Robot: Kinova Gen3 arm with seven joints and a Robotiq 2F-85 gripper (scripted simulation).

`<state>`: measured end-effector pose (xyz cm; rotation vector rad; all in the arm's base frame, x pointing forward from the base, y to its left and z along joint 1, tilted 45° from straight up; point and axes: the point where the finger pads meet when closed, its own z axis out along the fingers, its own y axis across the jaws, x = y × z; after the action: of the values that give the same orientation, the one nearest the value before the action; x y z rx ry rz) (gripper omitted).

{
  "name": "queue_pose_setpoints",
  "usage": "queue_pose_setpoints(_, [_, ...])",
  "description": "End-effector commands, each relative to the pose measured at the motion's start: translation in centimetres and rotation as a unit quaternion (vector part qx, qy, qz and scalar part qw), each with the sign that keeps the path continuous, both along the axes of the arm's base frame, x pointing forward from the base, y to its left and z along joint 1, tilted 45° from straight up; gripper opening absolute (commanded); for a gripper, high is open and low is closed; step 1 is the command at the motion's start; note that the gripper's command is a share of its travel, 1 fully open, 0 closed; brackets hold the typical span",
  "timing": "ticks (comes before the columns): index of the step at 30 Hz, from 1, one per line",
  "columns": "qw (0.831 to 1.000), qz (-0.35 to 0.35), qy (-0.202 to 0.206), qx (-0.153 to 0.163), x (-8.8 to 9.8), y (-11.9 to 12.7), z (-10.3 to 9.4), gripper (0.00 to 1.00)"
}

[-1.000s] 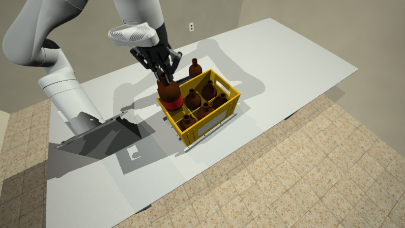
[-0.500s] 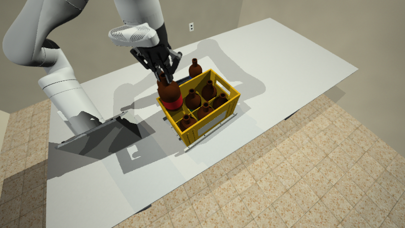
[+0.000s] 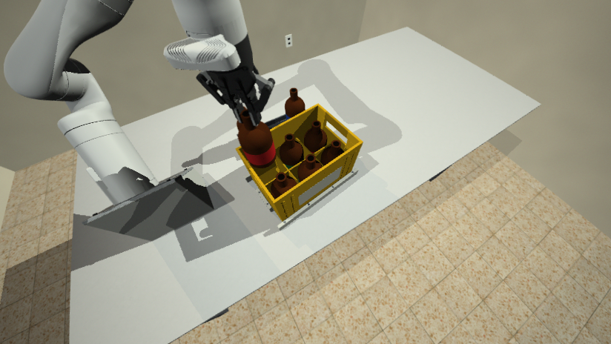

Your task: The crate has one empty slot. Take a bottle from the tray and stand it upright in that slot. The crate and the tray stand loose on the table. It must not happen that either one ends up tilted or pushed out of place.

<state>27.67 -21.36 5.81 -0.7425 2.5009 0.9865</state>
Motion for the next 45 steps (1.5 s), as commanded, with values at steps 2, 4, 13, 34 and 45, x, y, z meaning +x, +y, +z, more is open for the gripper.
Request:
queue_pose_setpoints(2, [1.000, 0.003, -0.006, -0.005, 0.2, -0.1, -0.1, 0.00])
queue_pose_setpoints(4, [1.000, 0.003, -0.006, -0.005, 0.2, -0.1, -0.1, 0.00])
queue_pose_setpoints(13, [1.000, 0.003, -0.006, -0.005, 0.2, -0.1, -0.1, 0.00])
queue_pose_setpoints(34, [1.000, 0.003, -0.006, -0.005, 0.3, 0.4, -0.6, 0.00])
queue_pose_setpoints(45, [1.000, 0.003, -0.006, -0.005, 0.5, 1.2, -1.4, 0.00])
